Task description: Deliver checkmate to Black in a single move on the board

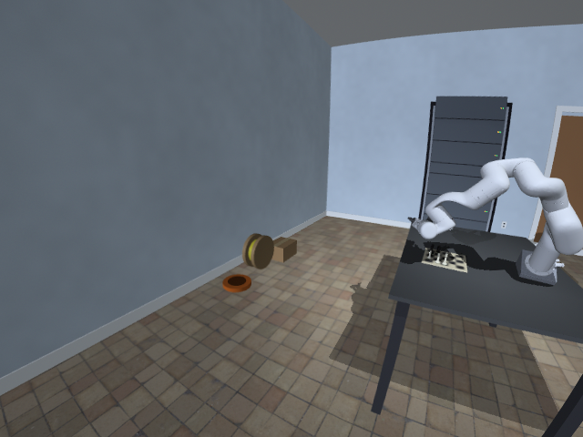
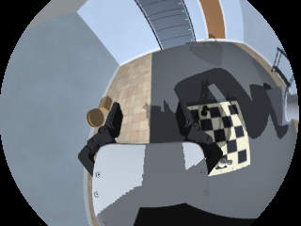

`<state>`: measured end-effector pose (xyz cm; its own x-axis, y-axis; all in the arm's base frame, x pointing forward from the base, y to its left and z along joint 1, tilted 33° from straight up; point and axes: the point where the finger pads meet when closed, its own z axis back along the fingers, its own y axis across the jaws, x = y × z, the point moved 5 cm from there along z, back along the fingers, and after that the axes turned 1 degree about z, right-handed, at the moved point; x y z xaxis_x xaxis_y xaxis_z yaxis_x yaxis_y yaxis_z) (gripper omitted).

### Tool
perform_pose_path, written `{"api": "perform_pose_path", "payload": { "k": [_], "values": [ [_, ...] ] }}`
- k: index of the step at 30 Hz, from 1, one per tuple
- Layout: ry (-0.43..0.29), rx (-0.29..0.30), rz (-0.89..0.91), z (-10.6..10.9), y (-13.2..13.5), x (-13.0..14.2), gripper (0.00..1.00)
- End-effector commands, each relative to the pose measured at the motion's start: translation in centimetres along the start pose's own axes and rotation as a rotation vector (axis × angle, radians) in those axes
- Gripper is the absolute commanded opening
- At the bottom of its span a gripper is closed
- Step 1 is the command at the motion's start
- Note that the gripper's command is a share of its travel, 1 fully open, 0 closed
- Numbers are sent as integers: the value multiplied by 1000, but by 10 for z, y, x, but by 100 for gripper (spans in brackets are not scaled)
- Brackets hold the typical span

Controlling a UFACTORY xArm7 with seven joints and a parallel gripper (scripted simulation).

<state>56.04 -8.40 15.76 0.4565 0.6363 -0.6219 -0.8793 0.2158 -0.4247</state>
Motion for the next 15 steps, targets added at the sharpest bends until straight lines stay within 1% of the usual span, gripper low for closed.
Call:
{"api": "perform_pose_path", "payload": {
  "k": [1, 4, 5, 8, 9, 11, 13, 14, 15],
  "values": [
    [-4, 8, 73, 49, 19, 16, 100],
    [-4, 8, 73, 49, 19, 16, 100],
    [-6, 9, 169, 94, 43, 31, 100],
    [-6, 9, 169, 94, 43, 31, 100],
    [-4, 8, 270, 118, 60, 36, 100],
    [-4, 8, 270, 138, 72, 41, 100],
    [-4, 8, 270, 138, 72, 41, 100],
    [3, 3, 367, 166, 94, 45, 100],
    [3, 3, 367, 175, 100, 46, 100]
  ]
}}
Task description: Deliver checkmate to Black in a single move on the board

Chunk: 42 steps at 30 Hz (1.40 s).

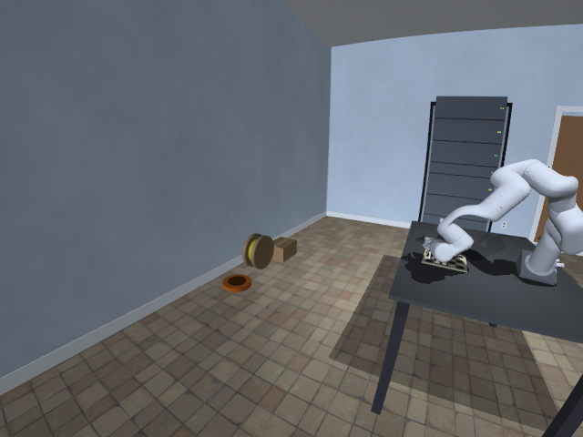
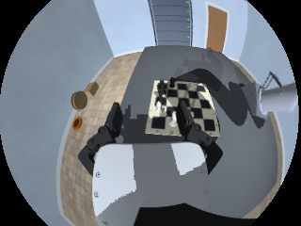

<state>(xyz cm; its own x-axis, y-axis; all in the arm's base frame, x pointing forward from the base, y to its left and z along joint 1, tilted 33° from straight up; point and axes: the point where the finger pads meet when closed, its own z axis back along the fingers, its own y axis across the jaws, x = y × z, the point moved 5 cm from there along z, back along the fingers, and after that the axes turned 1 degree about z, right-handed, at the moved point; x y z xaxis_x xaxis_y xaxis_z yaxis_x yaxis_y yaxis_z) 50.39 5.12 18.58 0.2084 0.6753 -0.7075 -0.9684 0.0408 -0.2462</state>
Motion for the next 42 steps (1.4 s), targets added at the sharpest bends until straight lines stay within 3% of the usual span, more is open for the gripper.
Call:
{"api": "perform_pose_path", "payload": {
  "k": [1, 2, 3, 4, 6, 7, 9, 12, 42],
  "values": [
    [9, 4, 100, 49, 32, 13, 100],
    [9, 4, 100, 49, 32, 13, 100],
    [19, 0, 183, 72, 51, 18, 100],
    [19, 0, 183, 79, 57, 20, 100],
    [19, 0, 183, 79, 57, 20, 100],
    [29, -4, 246, 100, 77, 24, 100],
    [29, -4, 246, 100, 77, 24, 100],
    [40, -8, 301, 118, 95, 27, 100],
    [41, -9, 304, 118, 96, 27, 100]
  ]
}}
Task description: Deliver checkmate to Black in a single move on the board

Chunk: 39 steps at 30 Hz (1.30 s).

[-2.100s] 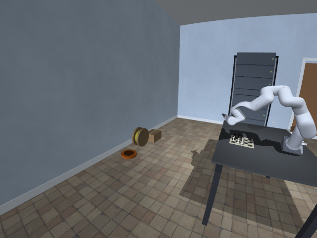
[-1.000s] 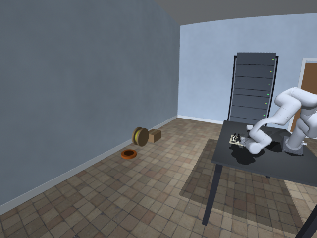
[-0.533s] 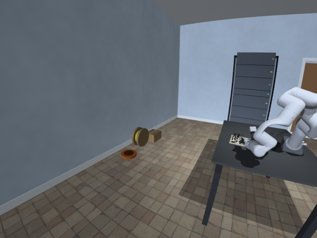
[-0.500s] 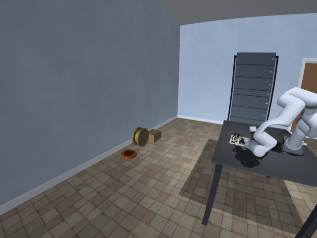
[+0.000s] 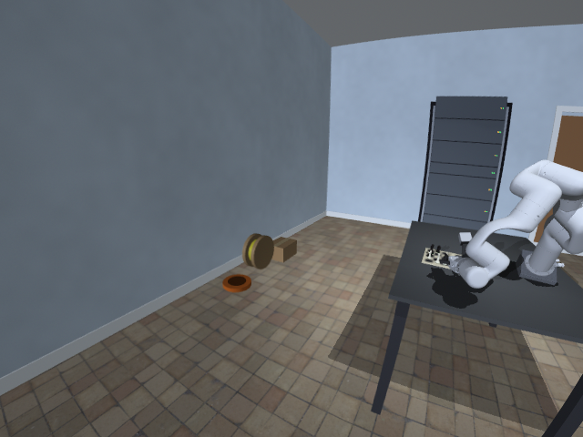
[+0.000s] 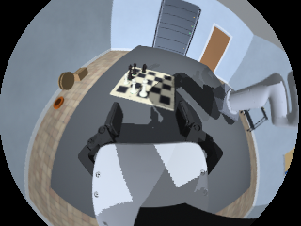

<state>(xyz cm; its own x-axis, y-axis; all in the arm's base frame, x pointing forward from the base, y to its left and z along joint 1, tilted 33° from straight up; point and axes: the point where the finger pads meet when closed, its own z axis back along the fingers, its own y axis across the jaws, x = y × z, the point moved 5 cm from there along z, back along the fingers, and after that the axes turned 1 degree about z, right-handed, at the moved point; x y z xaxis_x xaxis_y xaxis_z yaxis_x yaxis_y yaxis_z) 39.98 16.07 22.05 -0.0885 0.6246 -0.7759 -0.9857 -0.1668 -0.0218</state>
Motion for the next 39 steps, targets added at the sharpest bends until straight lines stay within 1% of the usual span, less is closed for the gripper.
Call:
{"api": "perform_pose_path", "payload": {
  "k": [1, 25, 30, 32, 39],
  "values": [
    [-1, 0, -3, 0, -1, -1, 100],
    [-1, 0, -3, 1, 0, -4, 100],
    [-1, 0, -3, 4, 4, -24, 100],
    [-1, 0, -3, 4, 4, -24, 100],
    [-1, 0, -3, 10, 12, -69, 100]
  ]
}}
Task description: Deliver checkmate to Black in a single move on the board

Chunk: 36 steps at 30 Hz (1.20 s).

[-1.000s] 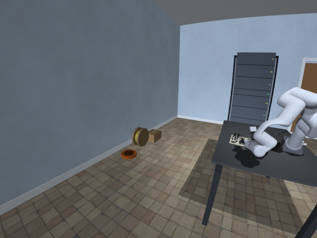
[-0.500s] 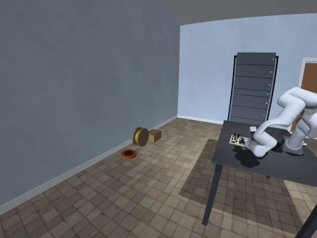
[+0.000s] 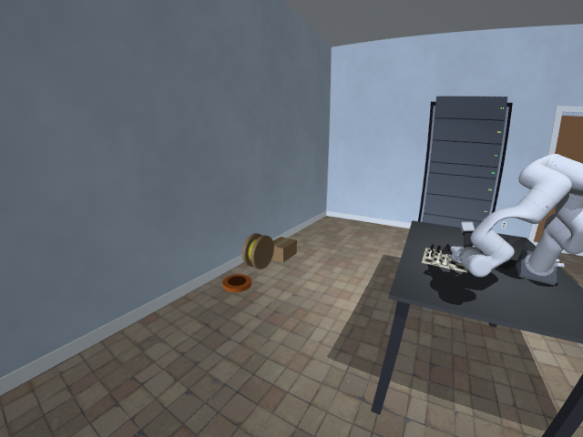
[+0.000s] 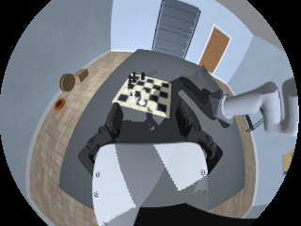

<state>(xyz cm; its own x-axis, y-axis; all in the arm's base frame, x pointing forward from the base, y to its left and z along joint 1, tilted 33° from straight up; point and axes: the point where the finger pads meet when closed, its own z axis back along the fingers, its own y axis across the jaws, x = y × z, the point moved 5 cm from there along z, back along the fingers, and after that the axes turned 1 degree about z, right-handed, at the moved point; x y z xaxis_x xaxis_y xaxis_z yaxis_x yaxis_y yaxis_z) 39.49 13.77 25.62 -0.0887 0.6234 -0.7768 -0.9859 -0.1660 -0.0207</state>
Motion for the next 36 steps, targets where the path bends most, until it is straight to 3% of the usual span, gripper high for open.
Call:
{"api": "perform_pose_path", "payload": {
  "k": [1, 6, 14, 16, 20, 22, 23, 24, 25, 27, 28, 35, 36],
  "values": [
    [-2, -2, -4, 5, 5, -33, 100],
    [-2, -2, -4, 7, 8, -46, 100],
    [-23, 21, -22, 2, 9, -44, 100],
    [-67, 68, -56, -8, 11, -41, 100],
    [-214, 227, -191, -40, 21, -30, 100],
    [-237, 253, -212, -41, 20, -32, 100],
    [-287, 310, -266, -50, 22, -29, 100],
    [-295, 317, -273, -50, 22, -29, 100],
    [-338, 368, -326, -59, 24, -25, 100],
    [-338, 368, -326, -59, 24, -25, 100],
    [-410, 451, -413, -69, 24, -24, 100],
    [-549, 615, -605, -87, 22, -23, 100],
    [-582, 660, -666, -94, 19, -22, 100]
  ]
}}
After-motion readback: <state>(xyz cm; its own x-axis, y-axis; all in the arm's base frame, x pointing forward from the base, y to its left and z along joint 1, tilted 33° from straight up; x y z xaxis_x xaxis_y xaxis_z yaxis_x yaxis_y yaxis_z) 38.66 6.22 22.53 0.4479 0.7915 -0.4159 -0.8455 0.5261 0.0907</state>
